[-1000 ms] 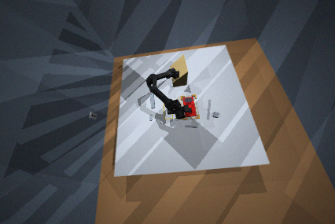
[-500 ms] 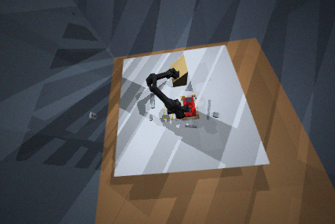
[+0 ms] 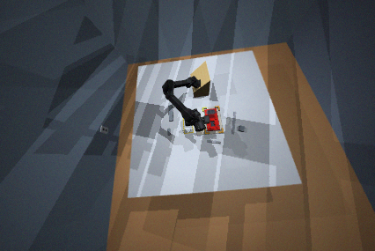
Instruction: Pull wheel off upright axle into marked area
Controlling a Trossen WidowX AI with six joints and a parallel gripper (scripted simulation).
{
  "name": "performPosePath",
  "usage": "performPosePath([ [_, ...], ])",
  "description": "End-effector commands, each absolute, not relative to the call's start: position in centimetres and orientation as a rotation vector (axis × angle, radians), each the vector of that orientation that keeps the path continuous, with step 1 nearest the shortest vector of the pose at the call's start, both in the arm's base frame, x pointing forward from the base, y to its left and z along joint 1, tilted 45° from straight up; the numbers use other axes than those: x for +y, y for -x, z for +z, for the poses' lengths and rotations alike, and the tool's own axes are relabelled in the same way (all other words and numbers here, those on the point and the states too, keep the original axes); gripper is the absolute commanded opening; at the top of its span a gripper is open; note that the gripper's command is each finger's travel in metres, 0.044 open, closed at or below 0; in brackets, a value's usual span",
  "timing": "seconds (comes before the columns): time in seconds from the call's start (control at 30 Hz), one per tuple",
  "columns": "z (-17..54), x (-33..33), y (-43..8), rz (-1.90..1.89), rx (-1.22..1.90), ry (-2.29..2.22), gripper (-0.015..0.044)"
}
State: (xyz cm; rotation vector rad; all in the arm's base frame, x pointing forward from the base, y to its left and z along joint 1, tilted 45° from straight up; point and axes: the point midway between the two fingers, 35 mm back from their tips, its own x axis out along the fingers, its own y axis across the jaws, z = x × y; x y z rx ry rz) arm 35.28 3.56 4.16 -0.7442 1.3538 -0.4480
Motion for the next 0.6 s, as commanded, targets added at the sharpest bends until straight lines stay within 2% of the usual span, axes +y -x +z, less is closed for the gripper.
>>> performPosePath([
  [0.0, 5.2, 2.7, -35.0, -0.448, 1.349, 0.742, 0.0000],
  [0.57, 9.3, -1.7, -32.3, -0.450, 1.348, 0.740, 0.0000],
])
